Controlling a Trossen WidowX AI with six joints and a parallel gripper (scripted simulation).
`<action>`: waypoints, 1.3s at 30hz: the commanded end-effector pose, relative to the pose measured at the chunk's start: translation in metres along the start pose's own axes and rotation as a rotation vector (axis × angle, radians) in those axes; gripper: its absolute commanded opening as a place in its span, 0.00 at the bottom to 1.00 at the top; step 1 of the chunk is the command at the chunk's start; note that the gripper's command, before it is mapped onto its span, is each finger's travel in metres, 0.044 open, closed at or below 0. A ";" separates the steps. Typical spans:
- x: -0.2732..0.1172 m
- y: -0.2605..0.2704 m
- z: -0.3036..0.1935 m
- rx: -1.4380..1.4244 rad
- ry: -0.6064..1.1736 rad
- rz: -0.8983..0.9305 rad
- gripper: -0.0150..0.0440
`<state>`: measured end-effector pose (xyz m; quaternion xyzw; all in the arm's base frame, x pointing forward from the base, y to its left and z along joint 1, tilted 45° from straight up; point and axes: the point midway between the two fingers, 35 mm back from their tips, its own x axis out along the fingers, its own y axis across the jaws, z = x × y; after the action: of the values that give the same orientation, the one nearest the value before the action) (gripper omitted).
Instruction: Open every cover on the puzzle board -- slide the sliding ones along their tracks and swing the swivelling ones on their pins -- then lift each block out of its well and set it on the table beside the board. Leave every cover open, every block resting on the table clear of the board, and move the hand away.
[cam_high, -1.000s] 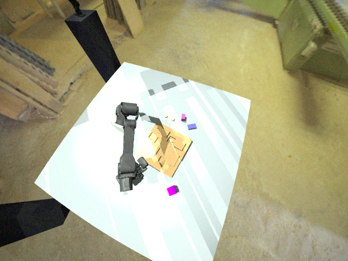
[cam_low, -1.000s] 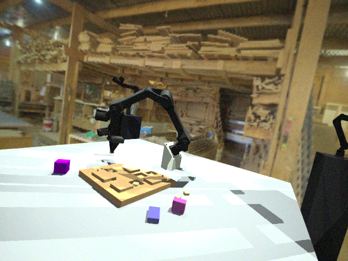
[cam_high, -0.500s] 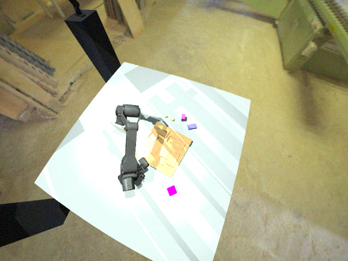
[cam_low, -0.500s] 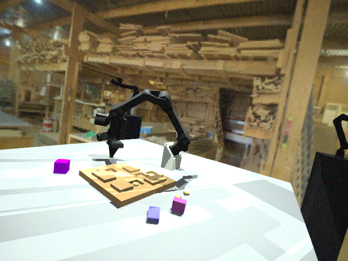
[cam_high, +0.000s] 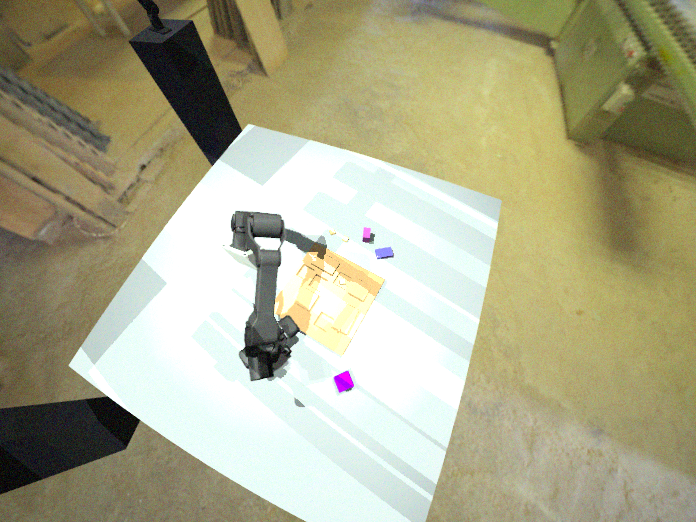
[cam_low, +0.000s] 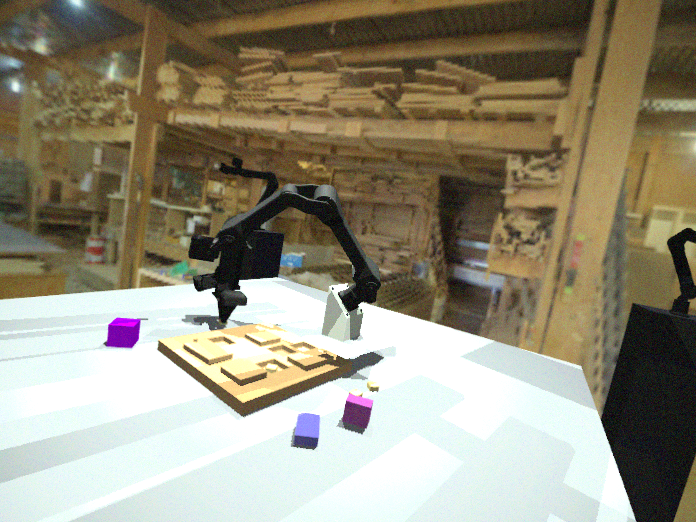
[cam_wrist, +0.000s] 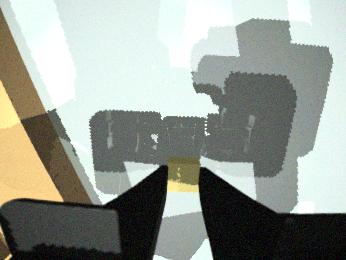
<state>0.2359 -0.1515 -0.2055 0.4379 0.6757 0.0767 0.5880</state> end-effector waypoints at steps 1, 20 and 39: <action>0.008 0.001 -0.004 0.011 0.011 0.008 0.39; 0.005 0.000 -0.002 0.002 0.006 0.002 0.97; -0.054 -0.001 -0.001 0.010 0.009 0.003 1.00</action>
<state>0.2300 -0.1765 -0.1765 0.4461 0.6793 0.0773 0.5776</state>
